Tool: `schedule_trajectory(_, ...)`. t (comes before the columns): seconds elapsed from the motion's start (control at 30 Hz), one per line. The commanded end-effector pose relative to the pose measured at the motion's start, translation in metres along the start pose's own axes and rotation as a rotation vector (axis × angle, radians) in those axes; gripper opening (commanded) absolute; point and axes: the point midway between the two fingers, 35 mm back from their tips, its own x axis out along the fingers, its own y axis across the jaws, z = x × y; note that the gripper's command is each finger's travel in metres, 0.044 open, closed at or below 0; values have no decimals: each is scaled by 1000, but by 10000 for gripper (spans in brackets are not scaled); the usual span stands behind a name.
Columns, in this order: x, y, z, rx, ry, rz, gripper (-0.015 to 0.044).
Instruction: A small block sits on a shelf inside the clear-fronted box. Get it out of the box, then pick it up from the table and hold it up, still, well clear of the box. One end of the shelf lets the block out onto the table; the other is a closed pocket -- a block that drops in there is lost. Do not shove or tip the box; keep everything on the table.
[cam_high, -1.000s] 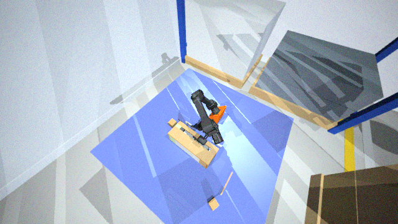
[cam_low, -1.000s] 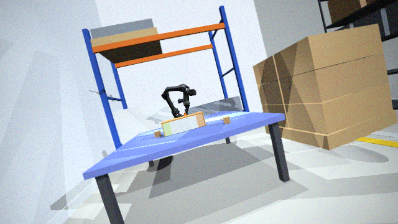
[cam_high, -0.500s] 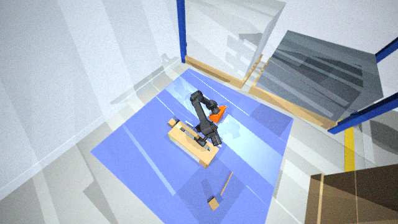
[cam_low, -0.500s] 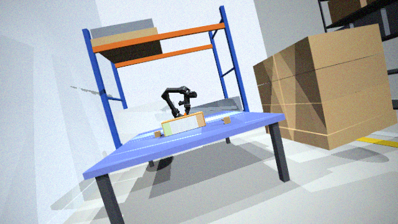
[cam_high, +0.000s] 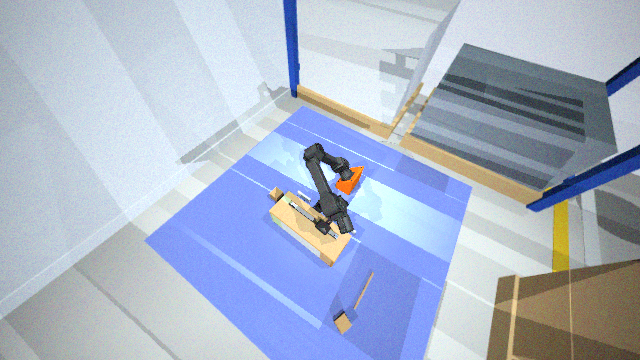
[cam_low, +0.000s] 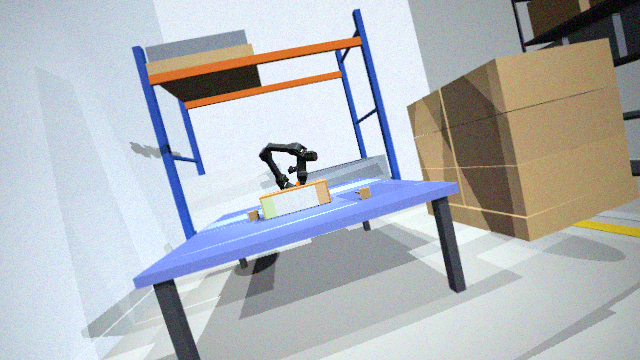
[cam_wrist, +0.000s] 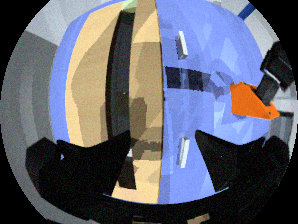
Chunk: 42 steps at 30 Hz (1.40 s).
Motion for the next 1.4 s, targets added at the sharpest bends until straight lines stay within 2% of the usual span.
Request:
schedule_trajectory(0.0, 7, 0, -1, -4, -4, 5, 400)
schedule_trajectory(0.4, 26, 0, -3, -4, -8, 5, 400)
schedule_trajectory(0.57, 22, 0, -2, 0, -3, -1, 400)
schedule_trajectory(1.37, 32, 1, 39, -1, -6, -3, 400)
